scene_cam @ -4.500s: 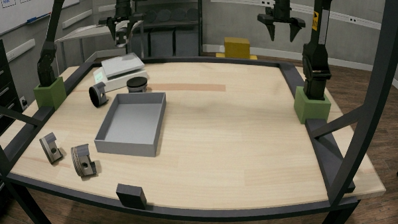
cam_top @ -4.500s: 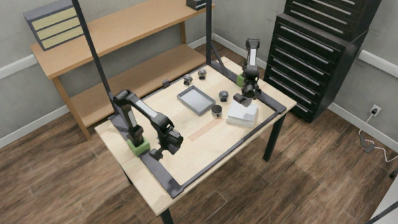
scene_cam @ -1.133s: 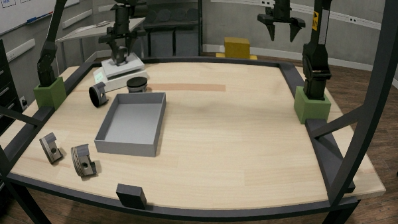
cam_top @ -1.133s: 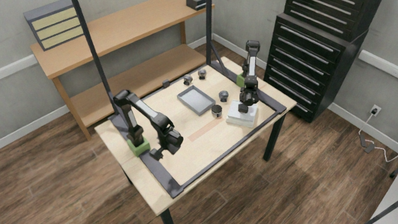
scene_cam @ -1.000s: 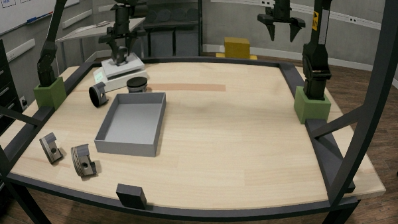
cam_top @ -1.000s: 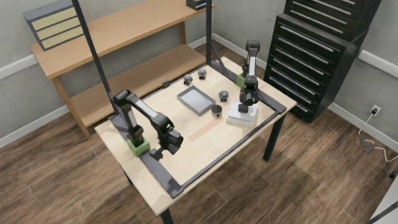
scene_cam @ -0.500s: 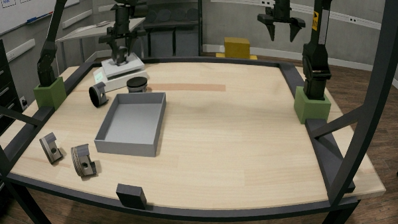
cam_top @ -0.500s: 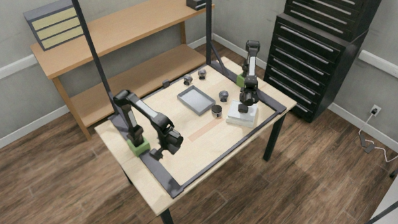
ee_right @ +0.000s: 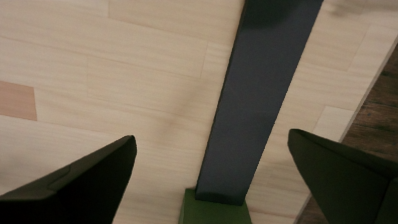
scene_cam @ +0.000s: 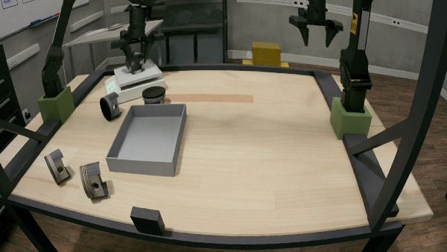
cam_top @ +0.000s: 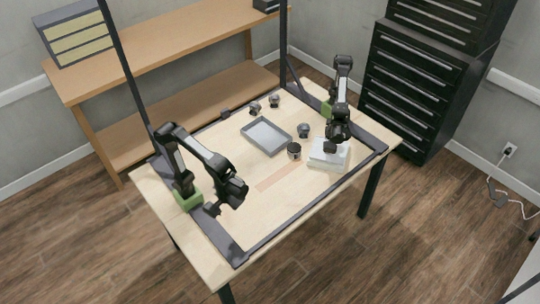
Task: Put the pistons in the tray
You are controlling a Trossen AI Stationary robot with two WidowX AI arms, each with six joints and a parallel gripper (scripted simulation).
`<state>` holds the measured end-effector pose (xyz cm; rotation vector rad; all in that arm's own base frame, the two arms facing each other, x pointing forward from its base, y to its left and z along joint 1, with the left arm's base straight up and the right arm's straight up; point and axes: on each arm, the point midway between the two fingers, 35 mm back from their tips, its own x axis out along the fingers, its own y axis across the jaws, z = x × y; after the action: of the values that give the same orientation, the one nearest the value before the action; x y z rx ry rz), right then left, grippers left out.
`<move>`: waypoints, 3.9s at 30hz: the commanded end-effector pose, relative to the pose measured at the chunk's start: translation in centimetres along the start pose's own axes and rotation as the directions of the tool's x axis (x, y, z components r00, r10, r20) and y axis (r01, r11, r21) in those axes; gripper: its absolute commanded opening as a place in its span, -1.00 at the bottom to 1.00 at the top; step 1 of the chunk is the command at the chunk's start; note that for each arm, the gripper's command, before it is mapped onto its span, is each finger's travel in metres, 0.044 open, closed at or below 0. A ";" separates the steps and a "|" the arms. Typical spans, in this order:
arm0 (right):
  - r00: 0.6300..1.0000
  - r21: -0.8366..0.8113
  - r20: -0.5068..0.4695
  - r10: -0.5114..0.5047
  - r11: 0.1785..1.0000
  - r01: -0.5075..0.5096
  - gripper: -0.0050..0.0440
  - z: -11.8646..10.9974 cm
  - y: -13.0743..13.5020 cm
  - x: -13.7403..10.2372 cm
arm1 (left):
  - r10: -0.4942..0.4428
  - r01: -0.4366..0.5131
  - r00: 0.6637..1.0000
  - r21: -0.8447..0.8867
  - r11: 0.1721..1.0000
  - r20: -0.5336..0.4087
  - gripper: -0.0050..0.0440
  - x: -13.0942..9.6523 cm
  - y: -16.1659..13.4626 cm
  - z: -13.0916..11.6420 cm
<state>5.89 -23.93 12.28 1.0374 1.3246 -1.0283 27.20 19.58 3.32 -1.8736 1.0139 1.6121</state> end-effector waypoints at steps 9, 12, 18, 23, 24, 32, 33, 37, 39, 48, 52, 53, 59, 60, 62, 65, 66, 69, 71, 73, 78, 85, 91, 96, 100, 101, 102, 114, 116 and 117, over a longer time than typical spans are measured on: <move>0.999 -0.006 0.033 0.003 1.000 -0.003 0.84 0.5 0.1 -0.9 | -0.020 0.020 1.000 0.005 1.000 -0.001 -0.15 -0.5 -0.2 -0.3; 0.999 -0.006 0.033 0.003 1.000 -0.003 0.84 0.5 0.1 -0.9 | -0.020 0.020 1.000 0.005 1.000 -0.001 -0.15 -0.8 -0.1 -0.3; 0.999 -0.006 0.033 0.003 1.000 -0.003 0.84 0.5 0.1 -0.9 | -0.020 0.020 1.000 0.005 1.000 -0.001 -0.15 -0.8 -0.2 -0.3; 0.999 -0.006 0.033 0.003 1.000 -0.003 0.84 0.5 0.1 -0.9 | -0.020 0.020 1.000 0.005 1.000 -0.001 0.24 -0.8 -0.1 -0.3; 0.999 -0.006 0.033 0.003 1.000 -0.003 0.84 0.5 0.1 -0.9 | -0.020 0.020 1.000 0.005 1.000 -0.001 0.24 -0.8 -0.1 -0.3; 0.999 -0.006 0.033 0.003 1.000 -0.003 0.84 0.5 0.1 -0.9 | -0.020 0.020 1.000 0.005 1.000 -0.001 0.24 -0.8 -0.1 -0.3; 0.999 -0.006 0.033 0.003 1.000 -0.003 0.84 0.5 0.1 -0.9 | -0.020 0.020 1.000 0.005 1.000 -0.001 0.24 -0.8 -0.1 -0.3; 0.999 -0.006 0.033 0.003 1.000 -0.003 0.84 0.5 0.1 -0.9 | -0.020 0.020 1.000 0.005 1.000 -0.001 0.24 -0.8 -0.1 -0.3; 0.999 -0.006 0.033 0.003 1.000 -0.003 0.84 0.5 0.1 -0.9 | -0.020 0.020 1.000 0.005 1.000 -0.001 0.24 -0.8 -0.1 -0.3; 0.999 -0.006 0.033 0.003 1.000 -0.003 0.84 0.5 0.1 -0.9 | -0.020 0.020 1.000 0.005 1.000 -0.001 0.24 -0.8 -0.1 -0.3; 0.999 -0.006 0.033 0.003 1.000 -0.003 0.84 0.5 0.1 -0.9 | -0.020 0.020 1.000 0.005 1.000 -0.001 0.24 -0.8 -0.1 -0.3; 0.999 -0.006 0.033 0.003 1.000 -0.003 0.84 0.5 0.1 -0.9 | -0.020 0.020 1.000 0.005 1.000 -0.001 0.24 -0.8 -0.1 -0.3; 0.999 -0.006 0.033 0.003 1.000 -0.003 0.84 0.5 0.1 -0.9 | -0.020 0.020 1.000 0.005 1.000 -0.001 0.24 -0.8 -0.1 -0.3; 0.999 -0.006 0.033 0.003 1.000 -0.003 0.84 0.5 0.1 -0.9 | -0.020 0.020 1.000 0.005 1.000 -0.001 0.24 -0.8 -0.1 -0.3; 0.999 -0.006 0.033 0.003 1.000 -0.003 0.84 0.5 0.1 -0.9 | -0.020 0.020 1.000 0.005 1.000 -0.001 0.24 -0.8 -0.1 -0.3; 0.999 -0.006 0.033 0.003 1.000 -0.003 0.84 0.5 0.1 -0.9 | -0.020 0.020 1.000 0.005 1.000 -0.001 0.24 -0.8 -0.1 -0.3; 0.999 -0.006 0.033 0.003 1.000 -0.003 0.84 0.5 0.1 -0.9 | -0.020 0.020 1.000 0.005 1.000 -0.001 0.24 -0.8 -0.1 -0.3; 0.999 -0.006 0.033 0.003 1.000 -0.003 0.84 0.5 0.1 -0.9 | -0.020 0.020 1.000 0.005 1.000 -0.001 0.24 -0.8 -0.1 -0.3; 0.999 -0.006 0.033 0.003 1.000 -0.003 0.84 0.5 0.1 -0.9 | -0.020 0.020 1.000 0.005 1.000 -0.001 0.24 -0.8 -0.1 -0.3; 0.999 -0.006 0.033 0.003 1.000 -0.003 0.84 0.5 0.1 -0.9 | -0.020 0.020 1.000 0.005 1.000 -0.001 0.24 -0.8 -0.1 -0.3; 0.999 -0.006 0.033 0.003 1.000 -0.003 0.84 0.5 0.1 -0.9 | -0.020 0.020 1.000 0.005 1.000 -0.001 0.24 -0.8 -0.1 -0.3; 0.999 -0.006 0.033 0.003 1.000 -0.003 0.84 0.5 0.1 -0.9 | -0.020 0.020 1.000 0.005 1.000 -0.001 0.24 -0.8 -0.1 -0.3; 0.999 -0.006 0.033 0.003 1.000 -0.003 0.84 0.5 0.1 -0.9 | -0.020 0.020 1.000 0.005 1.000 -0.001 0.75 -0.8 -0.1 -0.3; 0.999 -0.006 0.033 0.003 1.000 -0.003 0.84 0.5 0.1 -0.9 | -0.020 0.020 1.000 0.005 1.000 -0.001 0.75 -0.8 -0.1 -0.3; 0.999 -0.006 0.033 0.003 1.000 -0.003 0.84 0.5 0.1 -0.9 | -0.020 0.020 1.000 0.005 1.000 -0.001 0.75 -0.8 -0.1 -0.3; 0.999 -0.006 0.033 0.003 1.000 -0.003 0.84 0.5 0.1 -0.9 | -0.020 0.020 1.000 0.005 1.000 -0.001 0.75 -0.8 -0.1 -0.3; 0.999 -0.006 0.033 0.003 1.000 -0.003 0.84 0.5 0.1 -0.9 | -0.020 0.020 1.000 0.005 1.000 -0.001 0.75 -0.8 -0.1 -0.3; 0.999 -0.006 0.033 0.003 1.000 -0.003 0.84 0.5 0.1 -0.9 | -0.043 0.043 0.999 0.008 0.999 -0.001 0.75 -2.1 -0.4 -0.4; 0.999 -0.006 0.033 0.003 1.000 -0.003 0.84 0.5 0.1 -0.9 | -0.043 0.043 0.999 0.010 0.999 -0.001 0.75 -2.4 -0.4 -0.4; 0.999 -0.006 0.033 0.003 1.000 -0.003 0.84 0.5 0.1 -0.9 | -0.044 0.044 0.999 0.011 0.999 -0.001 0.75 -2.6 -0.4 -0.4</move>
<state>5.89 -23.93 12.28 1.0374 1.3246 -1.0283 26.90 19.33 3.63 -1.8727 1.0332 1.6259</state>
